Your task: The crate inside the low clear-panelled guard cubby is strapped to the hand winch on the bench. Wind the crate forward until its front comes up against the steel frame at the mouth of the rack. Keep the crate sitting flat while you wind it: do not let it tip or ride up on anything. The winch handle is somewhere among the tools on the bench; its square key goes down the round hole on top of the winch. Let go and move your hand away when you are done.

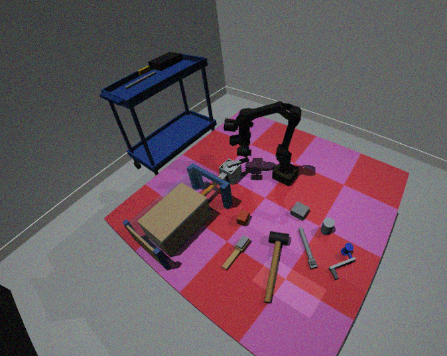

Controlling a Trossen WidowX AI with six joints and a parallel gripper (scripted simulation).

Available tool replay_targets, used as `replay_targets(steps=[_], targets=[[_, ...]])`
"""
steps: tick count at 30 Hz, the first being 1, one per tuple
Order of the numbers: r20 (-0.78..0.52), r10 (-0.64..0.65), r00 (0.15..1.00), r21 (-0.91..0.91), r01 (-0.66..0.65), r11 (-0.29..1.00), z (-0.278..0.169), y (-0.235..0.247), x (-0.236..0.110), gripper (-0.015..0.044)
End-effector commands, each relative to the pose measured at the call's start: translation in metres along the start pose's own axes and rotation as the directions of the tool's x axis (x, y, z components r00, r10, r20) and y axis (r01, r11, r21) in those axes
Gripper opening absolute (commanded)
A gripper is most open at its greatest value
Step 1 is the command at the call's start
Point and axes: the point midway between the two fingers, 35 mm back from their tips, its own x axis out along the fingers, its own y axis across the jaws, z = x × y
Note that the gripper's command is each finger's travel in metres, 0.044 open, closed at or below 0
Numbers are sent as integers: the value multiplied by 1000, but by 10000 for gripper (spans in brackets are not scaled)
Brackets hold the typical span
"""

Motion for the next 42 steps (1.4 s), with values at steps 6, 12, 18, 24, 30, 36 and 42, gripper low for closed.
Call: replay_targets(steps=[6, 12, 18, 24, 30, 36, 42], targets=[[-34, -30, 999, 13, 30, 999, 9, -21, 12, 0], [-34, -30, 999, 13, 31, 999, 15, -28, 12, 0], [-33, -31, 999, 13, 31, 999, 23, -34, 12, 0], [-32, -31, 999, 13, 32, 999, 31, -39, 12, 0], [-32, -32, 999, 13, 32, 999, 39, -43, 12, 0], [-31, -32, 999, 13, 32, 999, 48, -47, 12, 0], [-30, -32, 999, 13, 33, 999, 63, -51, 12, 0]])
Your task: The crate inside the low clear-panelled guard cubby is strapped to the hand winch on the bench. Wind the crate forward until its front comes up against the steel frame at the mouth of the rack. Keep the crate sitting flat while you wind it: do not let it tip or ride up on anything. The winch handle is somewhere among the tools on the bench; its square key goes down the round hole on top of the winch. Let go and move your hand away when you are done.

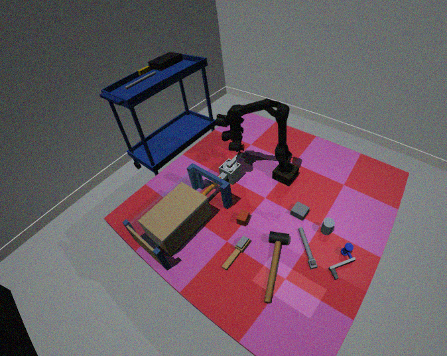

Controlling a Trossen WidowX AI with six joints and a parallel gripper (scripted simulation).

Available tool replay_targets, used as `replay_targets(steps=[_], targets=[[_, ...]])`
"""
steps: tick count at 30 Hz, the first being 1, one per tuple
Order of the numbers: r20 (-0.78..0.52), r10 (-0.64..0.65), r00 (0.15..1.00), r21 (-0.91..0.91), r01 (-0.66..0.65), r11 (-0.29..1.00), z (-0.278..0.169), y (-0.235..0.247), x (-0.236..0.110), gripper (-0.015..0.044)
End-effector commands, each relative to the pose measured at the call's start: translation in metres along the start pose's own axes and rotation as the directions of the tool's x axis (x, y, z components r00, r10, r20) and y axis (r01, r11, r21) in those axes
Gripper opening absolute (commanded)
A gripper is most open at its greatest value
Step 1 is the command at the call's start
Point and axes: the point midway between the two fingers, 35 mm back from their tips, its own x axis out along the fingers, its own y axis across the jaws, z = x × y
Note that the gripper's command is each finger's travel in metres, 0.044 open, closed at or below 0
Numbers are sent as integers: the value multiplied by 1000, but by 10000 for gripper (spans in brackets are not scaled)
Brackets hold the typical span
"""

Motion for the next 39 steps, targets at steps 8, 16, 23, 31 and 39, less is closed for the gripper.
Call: replay_targets(steps=[8, 16, 23, 31, 39], targets=[[2, -12, 1000, -1, 12, 1000, 30, -8, 10, 0], [3, -12, 1000, -1, 12, 1000, 41, -8, 10, 0], [4, -12, 1000, -1, 12, 1000, 53, -7, 10, 0], [5, -12, 1000, -1, 12, 1000, 65, -3, 10, 0], [5, -11, 1000, -1, 11, 1000, 73, 0, 10, 0]])
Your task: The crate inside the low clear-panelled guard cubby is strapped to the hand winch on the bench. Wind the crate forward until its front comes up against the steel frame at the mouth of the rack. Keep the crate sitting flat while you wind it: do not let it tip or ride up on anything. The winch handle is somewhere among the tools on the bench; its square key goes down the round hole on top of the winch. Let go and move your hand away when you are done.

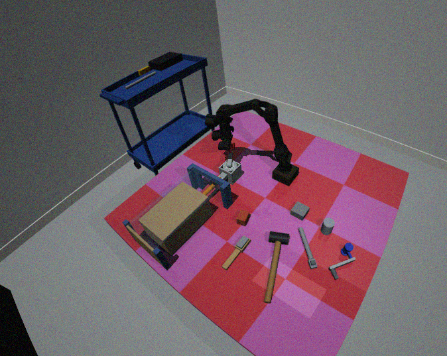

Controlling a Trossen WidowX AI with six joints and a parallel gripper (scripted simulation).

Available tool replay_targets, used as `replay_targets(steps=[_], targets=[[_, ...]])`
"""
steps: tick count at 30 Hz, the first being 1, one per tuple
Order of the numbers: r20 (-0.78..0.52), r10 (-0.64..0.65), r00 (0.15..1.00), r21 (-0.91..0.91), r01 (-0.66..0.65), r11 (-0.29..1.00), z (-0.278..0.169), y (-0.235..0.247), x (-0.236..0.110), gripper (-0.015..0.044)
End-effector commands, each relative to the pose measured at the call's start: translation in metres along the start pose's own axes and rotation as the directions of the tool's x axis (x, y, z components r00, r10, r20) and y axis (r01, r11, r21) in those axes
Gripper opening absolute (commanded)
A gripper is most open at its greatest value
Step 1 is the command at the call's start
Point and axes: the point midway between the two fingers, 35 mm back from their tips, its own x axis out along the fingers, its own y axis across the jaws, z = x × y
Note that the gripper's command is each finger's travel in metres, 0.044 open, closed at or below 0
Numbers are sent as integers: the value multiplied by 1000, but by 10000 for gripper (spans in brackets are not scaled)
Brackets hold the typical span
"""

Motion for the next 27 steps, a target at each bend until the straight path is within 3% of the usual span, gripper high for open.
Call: replay_targets(steps=[1, 27], targets=[[14, 19, 1000, -15, -18, 1000, 18, 10, 10, 0], [16, 20, 1000, -15, -20, 1000, 47, 31, 8, 0]])
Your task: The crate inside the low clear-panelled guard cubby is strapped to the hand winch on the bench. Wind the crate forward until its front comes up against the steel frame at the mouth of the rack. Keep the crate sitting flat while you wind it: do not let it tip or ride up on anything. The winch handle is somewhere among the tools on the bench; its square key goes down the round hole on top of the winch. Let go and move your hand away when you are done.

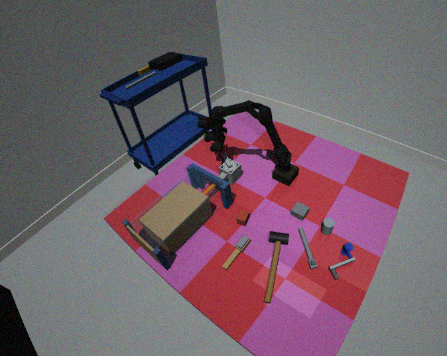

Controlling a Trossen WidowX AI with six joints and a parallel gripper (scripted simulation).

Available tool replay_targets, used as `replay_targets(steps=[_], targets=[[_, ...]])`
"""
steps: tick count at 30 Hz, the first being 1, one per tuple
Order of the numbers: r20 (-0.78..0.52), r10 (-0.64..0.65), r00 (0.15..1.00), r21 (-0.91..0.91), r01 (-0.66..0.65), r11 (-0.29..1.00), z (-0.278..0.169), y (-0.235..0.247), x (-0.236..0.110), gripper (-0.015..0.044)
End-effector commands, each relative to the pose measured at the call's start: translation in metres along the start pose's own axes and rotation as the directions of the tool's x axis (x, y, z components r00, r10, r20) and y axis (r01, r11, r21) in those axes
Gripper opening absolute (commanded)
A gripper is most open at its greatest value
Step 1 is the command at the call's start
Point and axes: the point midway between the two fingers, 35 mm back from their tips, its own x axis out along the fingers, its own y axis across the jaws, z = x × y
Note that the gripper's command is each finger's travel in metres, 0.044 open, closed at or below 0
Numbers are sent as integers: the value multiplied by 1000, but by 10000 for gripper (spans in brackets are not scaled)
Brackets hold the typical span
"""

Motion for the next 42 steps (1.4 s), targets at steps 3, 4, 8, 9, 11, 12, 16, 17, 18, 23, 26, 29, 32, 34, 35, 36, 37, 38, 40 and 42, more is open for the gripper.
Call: replay_targets(steps=[3, 4, 8, 9, 11, 12, 16, 17, 18, 23, 26, 29, 32, 34, 35, 36, 37, 38, 40, 42], targets=[[-18, 29, 999, -18, -29, 999, 10, 20, 9, 0], [-17, 29, 999, -18, -29, 999, 11, 21, 9, 0], [-17, 29, 999, -18, -30, 999, 15, 26, 9, 0], [-17, 29, 999, -18, -30, 999, 16, 27, 9, 0], [-17, 30, 999, -18, -30, 999, 17, 29, 9, 0], [-17, 30, 999, -18, -30, 999, 18, 31, 9, 0], [-17, 30, 999, -18, -30, 999, 21, 35, 9, 0], [-17, 30, 999, -18, -30, 999, 21, 35, 9, 0], [-17, 30, 999, -18, -30, 999, 21, 35, 9, 0], [-16, 30, 999, -18, -31, 999, 24, 40, 9, 0], [-16, 31, 999, -18, -31, 999, 24, 41, 9, 0], [-16, 31, 999, -18, -31, 999, 25, 43, 9, 0], [-16, 31, 999, -18, -31, 999, 27, 48, 9, 0], [-16, 31, 999, -18, -32, 999, 29, 51, 8, 0], [-16, 32, 999, -18, -32, 999, 29, 52, 8, 0], [-16, 32, 999, -18, -32, 999, 30, 54, 8, 0], [-16, 32, 999, -18, -32, 999, 30, 55, 8, 0], [-16, 32, 999, -18, -32, 999, 31, 57, 8, 0], [-16, 32, 999, -18, -33, 999, 32, 60, 8, 0], [-16, 33, 999, -18, -33, 999, 32, 63, 8, 0]])
